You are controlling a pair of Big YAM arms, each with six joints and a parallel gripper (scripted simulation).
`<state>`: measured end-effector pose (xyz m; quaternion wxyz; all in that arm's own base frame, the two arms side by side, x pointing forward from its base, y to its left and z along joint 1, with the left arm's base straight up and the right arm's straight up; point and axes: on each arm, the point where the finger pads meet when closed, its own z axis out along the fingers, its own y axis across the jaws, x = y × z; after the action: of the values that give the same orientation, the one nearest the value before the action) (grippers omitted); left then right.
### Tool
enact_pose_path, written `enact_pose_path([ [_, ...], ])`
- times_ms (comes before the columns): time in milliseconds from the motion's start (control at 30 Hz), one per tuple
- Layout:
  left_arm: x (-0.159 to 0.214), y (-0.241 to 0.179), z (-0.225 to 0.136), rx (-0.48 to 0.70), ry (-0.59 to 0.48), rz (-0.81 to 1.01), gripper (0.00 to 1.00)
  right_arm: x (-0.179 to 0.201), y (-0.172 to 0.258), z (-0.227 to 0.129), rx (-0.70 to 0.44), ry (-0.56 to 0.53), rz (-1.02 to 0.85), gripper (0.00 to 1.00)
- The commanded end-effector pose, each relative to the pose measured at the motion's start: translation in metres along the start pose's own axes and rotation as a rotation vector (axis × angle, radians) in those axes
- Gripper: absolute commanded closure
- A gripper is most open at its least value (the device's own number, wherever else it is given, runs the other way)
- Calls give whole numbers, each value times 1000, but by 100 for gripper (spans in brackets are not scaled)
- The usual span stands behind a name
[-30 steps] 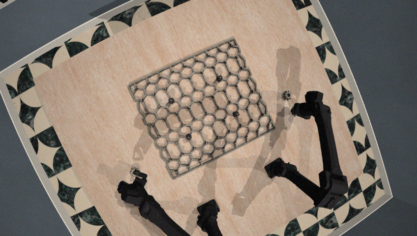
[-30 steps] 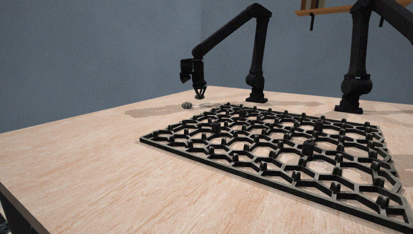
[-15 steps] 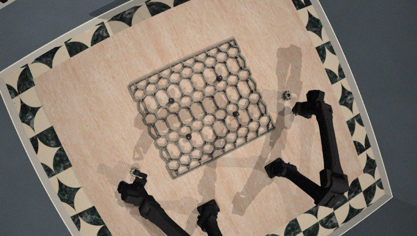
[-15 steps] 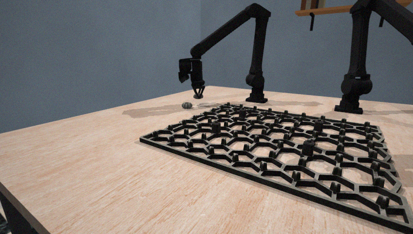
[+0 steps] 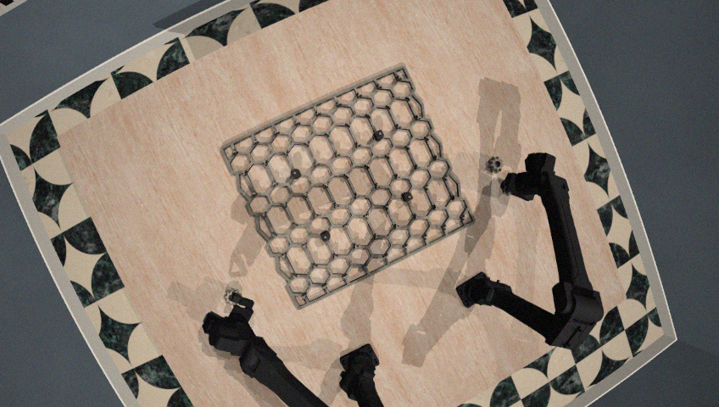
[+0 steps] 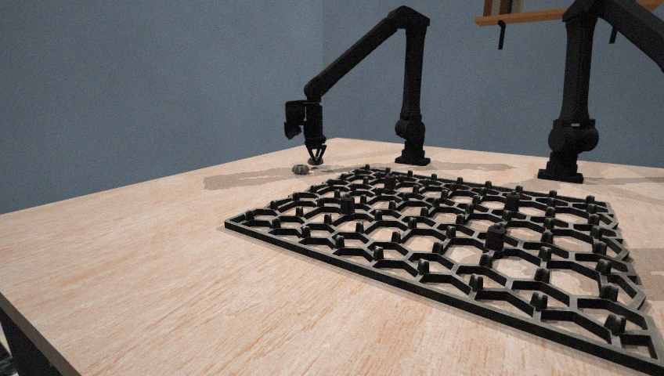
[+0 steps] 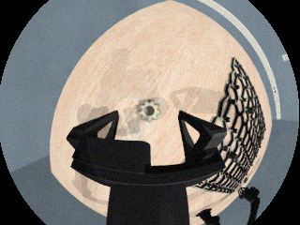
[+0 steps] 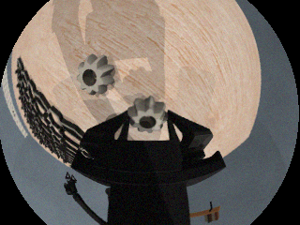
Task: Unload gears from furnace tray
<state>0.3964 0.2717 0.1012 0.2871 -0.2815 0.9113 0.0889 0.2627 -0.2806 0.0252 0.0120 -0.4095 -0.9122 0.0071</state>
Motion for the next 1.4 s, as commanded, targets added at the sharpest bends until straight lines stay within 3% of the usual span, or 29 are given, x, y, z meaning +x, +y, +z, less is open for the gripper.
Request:
enact_pose_path([
  [0,-35,-3,-9,3,-69,-2,0,-1,3,2,2,-13,8,47],
  [300,-35,-3,-9,3,-69,-2,0,4,2,14,2,2,8,47],
  [700,-35,-3,-9,3,-69,-2,0,5,1,2,1,-27,8,47],
  [800,-35,-3,-9,3,-69,-2,0,-6,1,-6,0,-50,8,14],
  [1133,-35,-3,-9,3,-69,-2,0,-24,0,-47,-2,-104,5,13],
  [1167,-35,-3,-9,3,-69,-2,0,-24,2,-51,-3,-106,9,2],
  [1367,-35,-3,-9,3,-69,-2,0,-20,5,-52,-3,-123,-16,0],
])
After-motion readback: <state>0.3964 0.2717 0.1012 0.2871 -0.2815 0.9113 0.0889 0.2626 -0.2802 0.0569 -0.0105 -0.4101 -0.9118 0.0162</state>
